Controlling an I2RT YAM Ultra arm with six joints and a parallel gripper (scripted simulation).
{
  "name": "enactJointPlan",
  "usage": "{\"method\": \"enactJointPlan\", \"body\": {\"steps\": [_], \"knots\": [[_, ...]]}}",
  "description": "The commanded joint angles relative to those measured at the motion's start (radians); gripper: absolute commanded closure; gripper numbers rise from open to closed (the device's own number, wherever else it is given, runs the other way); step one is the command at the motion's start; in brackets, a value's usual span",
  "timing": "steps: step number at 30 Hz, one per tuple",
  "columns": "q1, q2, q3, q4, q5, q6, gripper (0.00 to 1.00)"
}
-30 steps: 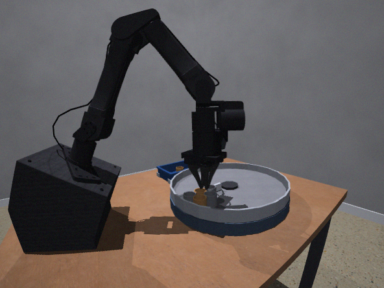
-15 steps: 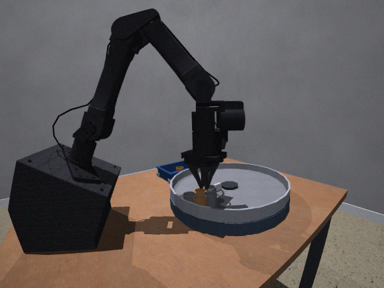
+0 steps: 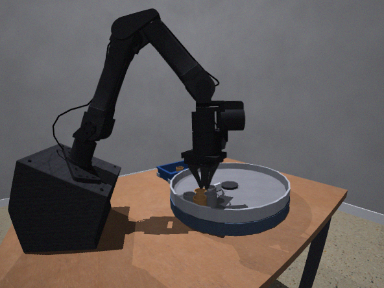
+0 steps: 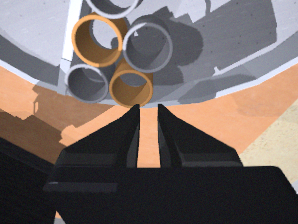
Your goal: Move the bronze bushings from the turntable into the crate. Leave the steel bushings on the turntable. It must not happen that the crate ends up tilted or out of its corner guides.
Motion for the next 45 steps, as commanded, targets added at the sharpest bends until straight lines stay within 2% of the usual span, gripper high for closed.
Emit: {"method": "enactJointPlan", "body": {"steps": [1,25,26,27,32,33,34,45], "knots": [[0.0,-0.03,0.028,0.005,-0.014,-0.004,0.85],[0.003,-0.027,0.026,0.019,-0.014,-0.002,0.85],[0.009,0.017,0.004,0.03,-0.013,0.002,0.85],[0.013,0.025,-0.025,0.043,-0.012,0.008,0.85],[0.012,0.07,-0.045,0.109,-0.002,0.016,0.85],[0.009,0.072,-0.028,0.112,-0.002,0.017,0.85],[0.009,0.032,-0.004,0.11,-0.003,0.016,0.85],[0.009,0.038,-0.004,0.113,-0.005,0.016,0.85]]}}
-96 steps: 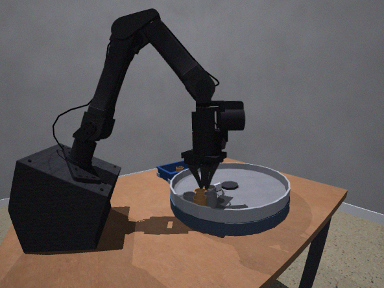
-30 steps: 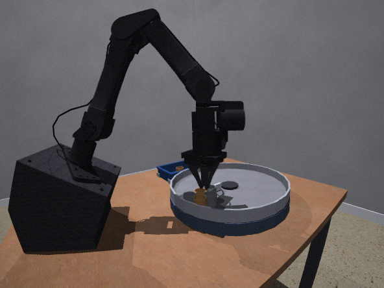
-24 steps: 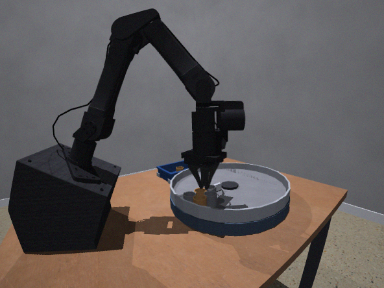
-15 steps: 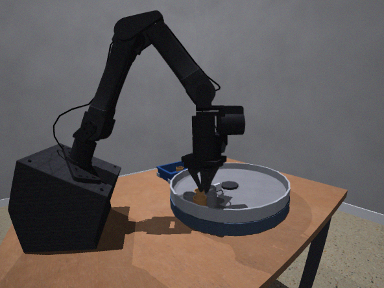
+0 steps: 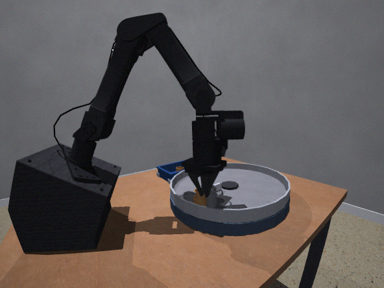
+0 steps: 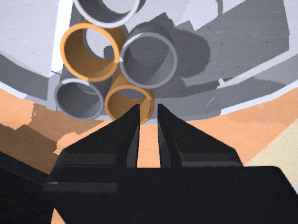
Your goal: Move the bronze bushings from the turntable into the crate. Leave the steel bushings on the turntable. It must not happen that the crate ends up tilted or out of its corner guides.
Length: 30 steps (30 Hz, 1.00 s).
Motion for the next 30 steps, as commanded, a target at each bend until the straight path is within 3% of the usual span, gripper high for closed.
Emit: {"method": "enactJointPlan", "body": {"steps": [1,24,30], "knots": [[-0.003,-0.025,0.026,0.016,-0.007,0.009,0.85],[-0.004,-0.023,0.024,0.017,-0.007,0.009,0.85],[-0.013,-0.012,-0.017,0.024,-0.01,0.003,0.85]]}}
